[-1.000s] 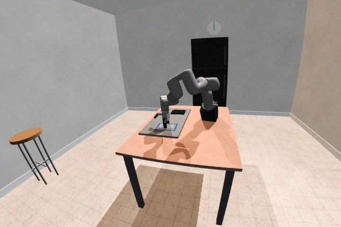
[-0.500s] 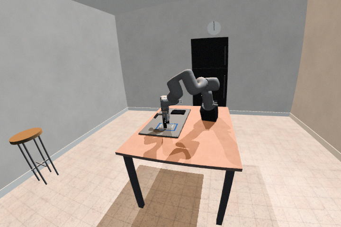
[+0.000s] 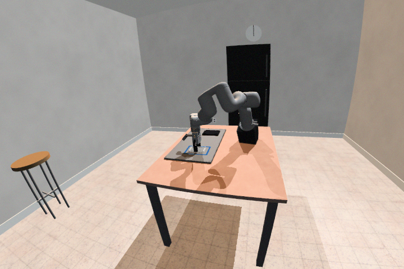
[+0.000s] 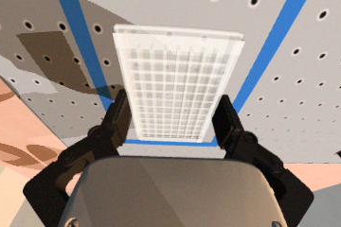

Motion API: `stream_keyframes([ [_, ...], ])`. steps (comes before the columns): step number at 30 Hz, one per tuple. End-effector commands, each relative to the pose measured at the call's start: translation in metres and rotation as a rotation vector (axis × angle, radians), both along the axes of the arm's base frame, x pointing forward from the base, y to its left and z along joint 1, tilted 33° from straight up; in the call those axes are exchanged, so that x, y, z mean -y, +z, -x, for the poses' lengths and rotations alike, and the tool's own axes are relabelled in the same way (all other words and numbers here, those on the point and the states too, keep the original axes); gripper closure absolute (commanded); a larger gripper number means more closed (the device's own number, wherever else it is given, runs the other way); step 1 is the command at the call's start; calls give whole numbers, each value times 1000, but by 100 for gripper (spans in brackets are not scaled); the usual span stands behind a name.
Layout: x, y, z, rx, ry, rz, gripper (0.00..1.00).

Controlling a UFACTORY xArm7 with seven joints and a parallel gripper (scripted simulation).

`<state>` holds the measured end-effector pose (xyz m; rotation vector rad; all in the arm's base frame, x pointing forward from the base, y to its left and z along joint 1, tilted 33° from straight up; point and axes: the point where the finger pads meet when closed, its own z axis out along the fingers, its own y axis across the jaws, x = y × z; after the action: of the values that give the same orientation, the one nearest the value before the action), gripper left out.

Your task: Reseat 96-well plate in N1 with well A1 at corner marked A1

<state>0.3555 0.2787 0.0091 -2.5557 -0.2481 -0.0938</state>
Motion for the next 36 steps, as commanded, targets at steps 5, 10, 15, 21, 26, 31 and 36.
stream_keyframes([
  [5,1,1,-1,2,-3,-1,100],
  [10,1,1,-1,2,-3,-1,100],
  [15,1,1,-1,2,-3,-1,100],
  [21,3,4,-1,2,-3,-1,100],
  [26,4,7,-1,2,-3,-1,100],
  [31,5,8,-1,2,-3,-1,100],
  [36,7,11,-1,2,-3,-1,100],
])
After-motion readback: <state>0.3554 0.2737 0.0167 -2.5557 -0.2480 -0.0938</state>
